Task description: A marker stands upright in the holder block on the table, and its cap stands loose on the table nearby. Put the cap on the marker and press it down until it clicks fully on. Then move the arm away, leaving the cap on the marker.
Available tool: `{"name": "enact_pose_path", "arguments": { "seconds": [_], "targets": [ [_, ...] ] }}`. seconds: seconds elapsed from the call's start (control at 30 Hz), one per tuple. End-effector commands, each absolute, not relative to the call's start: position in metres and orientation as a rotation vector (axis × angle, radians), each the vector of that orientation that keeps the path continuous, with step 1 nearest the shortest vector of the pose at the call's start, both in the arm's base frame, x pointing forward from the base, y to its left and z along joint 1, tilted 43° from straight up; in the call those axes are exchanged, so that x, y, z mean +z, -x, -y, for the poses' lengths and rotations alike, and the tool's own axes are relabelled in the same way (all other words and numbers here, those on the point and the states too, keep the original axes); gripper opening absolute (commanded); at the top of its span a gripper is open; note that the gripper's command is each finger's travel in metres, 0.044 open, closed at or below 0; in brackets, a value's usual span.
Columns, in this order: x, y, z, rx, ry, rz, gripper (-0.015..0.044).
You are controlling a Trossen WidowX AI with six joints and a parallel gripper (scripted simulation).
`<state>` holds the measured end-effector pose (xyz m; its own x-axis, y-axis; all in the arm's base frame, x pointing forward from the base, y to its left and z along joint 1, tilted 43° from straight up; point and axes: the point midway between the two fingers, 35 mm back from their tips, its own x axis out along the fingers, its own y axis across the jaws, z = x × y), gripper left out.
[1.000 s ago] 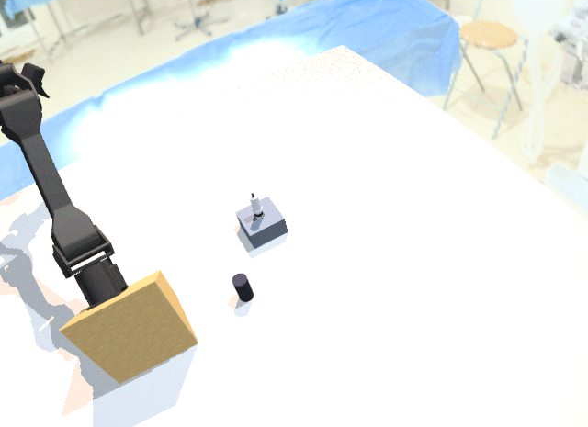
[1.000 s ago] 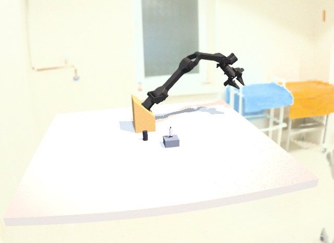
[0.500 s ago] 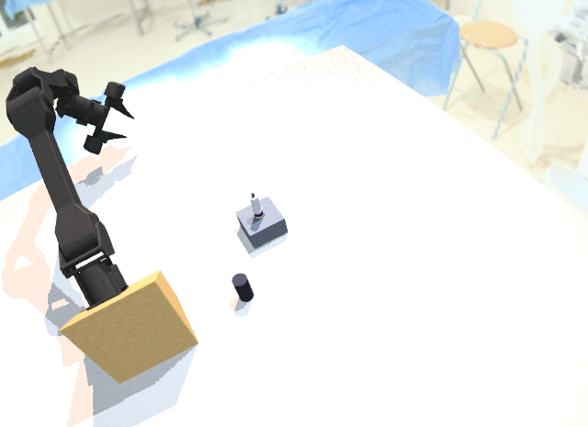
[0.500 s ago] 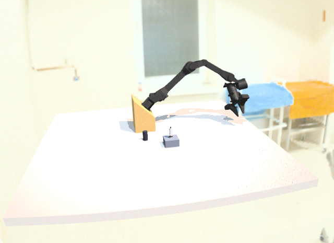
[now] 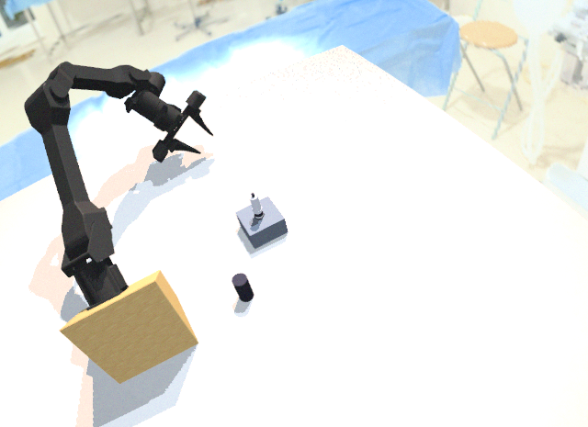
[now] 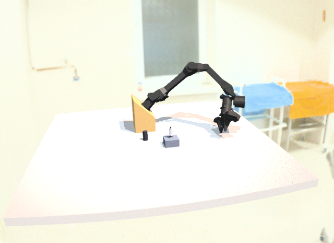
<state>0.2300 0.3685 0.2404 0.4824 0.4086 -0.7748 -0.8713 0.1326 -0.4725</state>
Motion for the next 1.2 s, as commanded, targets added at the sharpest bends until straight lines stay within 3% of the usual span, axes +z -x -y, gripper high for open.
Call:
{"name": "enact_pose_path", "arguments": {
  "seconds": [0.0,0.23,0.5,0.7,0.93,1.17],
  "targets": [
    [0.196,-0.268,-0.326,0.956,1.025,-0.726,0.0242],
    [0.136,-0.306,-0.249,0.9,0.9,-1.006,0.0242],
    [0.074,-0.311,-0.149,0.84,0.626,-1.319,0.0242],
    [0.038,-0.293,-0.077,0.754,0.291,-1.511,0.0242],
    [0.024,-0.278,-0.049,0.707,0.102,-1.577,0.0242],
    [0.002,-0.232,0.001,0.577,-0.434,-1.643,0.0242]
  ]
}}
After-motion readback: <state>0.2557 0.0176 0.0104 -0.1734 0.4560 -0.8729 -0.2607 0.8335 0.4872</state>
